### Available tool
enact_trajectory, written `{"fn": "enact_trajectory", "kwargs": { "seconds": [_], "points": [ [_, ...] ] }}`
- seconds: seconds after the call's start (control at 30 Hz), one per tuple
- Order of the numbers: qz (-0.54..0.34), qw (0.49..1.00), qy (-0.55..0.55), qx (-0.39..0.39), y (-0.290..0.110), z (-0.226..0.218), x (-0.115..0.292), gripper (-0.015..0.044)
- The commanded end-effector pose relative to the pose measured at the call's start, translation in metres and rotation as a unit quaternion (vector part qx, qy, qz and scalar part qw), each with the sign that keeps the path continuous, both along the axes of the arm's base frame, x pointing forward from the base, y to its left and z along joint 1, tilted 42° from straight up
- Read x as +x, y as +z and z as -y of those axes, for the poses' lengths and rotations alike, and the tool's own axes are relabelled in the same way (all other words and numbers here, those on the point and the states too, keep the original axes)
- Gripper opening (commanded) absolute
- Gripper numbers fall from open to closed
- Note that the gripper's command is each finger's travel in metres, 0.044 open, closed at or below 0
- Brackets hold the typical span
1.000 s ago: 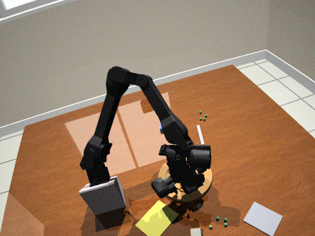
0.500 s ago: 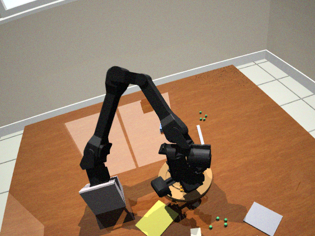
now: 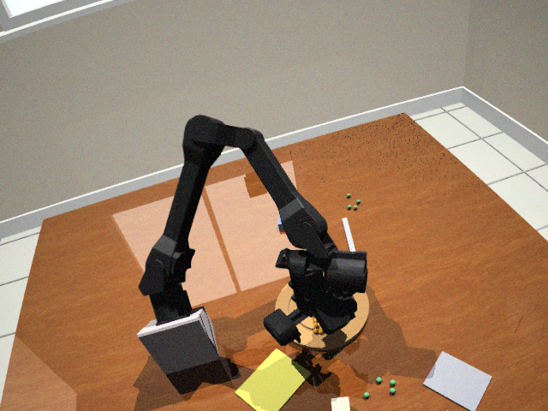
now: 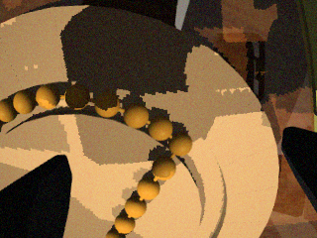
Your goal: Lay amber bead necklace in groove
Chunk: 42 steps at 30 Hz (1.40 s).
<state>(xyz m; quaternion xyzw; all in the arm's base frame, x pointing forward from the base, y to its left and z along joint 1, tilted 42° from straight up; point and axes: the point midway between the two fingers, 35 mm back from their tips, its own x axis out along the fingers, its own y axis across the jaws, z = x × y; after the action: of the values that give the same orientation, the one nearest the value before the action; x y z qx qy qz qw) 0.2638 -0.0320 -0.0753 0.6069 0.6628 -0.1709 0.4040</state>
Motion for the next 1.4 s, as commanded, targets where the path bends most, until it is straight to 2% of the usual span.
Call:
{"fn": "enact_trajectory", "kwargs": {
  "seconds": [0.0,0.1,0.23,0.47,0.7,0.97,1.37],
  "points": [
    [0.08,0.993,0.091,-0.009,0.003,0.002,0.0,0.0309],
    [0.174,0.965,0.197,-0.018,0.007,0.003,0.0,0.023],
    [0.294,0.896,0.331,-0.029,0.011,0.005,0.001,0.0125],
    [0.473,0.701,0.532,-0.045,0.02,0.008,0.001,0.012],
    [0.552,0.555,0.62,-0.052,0.025,0.01,0.001,0.012],
    [0.619,0.363,0.694,-0.058,0.03,0.012,0.001,0.012],
    [0.621,0.355,0.696,-0.058,0.03,0.012,0.001,0.012]
  ]
}}
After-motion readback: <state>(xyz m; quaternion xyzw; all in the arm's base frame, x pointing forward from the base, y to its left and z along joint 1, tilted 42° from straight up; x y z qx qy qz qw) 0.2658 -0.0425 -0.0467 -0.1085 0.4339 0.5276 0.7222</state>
